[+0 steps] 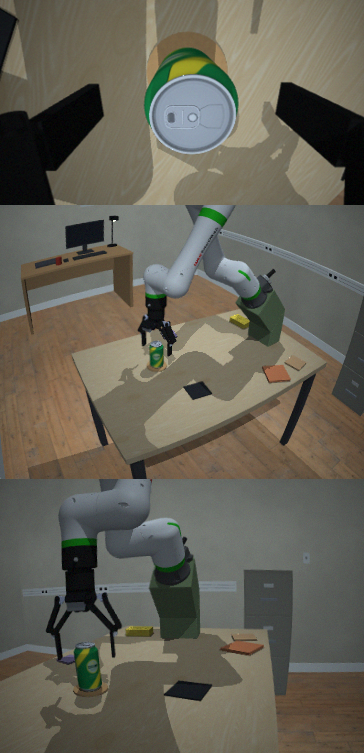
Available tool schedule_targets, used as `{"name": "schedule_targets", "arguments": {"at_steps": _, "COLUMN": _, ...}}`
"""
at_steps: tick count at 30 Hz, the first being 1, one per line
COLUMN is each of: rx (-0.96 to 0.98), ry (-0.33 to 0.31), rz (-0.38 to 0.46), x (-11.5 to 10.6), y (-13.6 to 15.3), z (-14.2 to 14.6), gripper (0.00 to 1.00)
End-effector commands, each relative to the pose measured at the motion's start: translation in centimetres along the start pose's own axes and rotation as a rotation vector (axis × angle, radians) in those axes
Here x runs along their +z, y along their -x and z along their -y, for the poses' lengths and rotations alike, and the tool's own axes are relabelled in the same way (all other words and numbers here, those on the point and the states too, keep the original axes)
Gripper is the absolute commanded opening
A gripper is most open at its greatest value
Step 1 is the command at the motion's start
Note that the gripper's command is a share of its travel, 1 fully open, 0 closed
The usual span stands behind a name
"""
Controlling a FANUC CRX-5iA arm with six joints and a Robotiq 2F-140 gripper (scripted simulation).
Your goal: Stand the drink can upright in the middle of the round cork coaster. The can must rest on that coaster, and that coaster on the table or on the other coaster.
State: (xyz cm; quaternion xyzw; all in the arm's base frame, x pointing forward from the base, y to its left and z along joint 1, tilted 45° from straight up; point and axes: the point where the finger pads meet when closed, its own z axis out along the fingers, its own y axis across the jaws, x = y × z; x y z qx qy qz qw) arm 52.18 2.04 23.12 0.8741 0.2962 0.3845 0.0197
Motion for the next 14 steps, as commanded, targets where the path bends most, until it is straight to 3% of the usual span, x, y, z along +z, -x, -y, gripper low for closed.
{"name": "schedule_targets", "arguments": {"at_steps": 1, "rx": 0.0, "ry": 0.001, "rz": -0.001, "x": 0.0, "y": 0.0, "z": 0.0, "gripper": 1.0}}
{"name": "schedule_targets", "arguments": {"at_steps": 5, "rx": 0.0, "ry": 0.001, "rz": -0.001, "x": -1.0, "y": -0.1, "z": -0.1, "gripper": 1.0}}
{"name": "schedule_targets", "arguments": {"at_steps": 11, "rx": 0.0, "ry": 0.001, "rz": -0.001, "x": -8.9, "y": -0.1, "z": -0.1, "gripper": 1.0}}
{"name": "schedule_targets", "arguments": {"at_steps": 14, "rx": 0.0, "ry": 0.001, "rz": -0.001, "x": -10.0, "y": -0.1, "z": -0.1, "gripper": 1.0}}
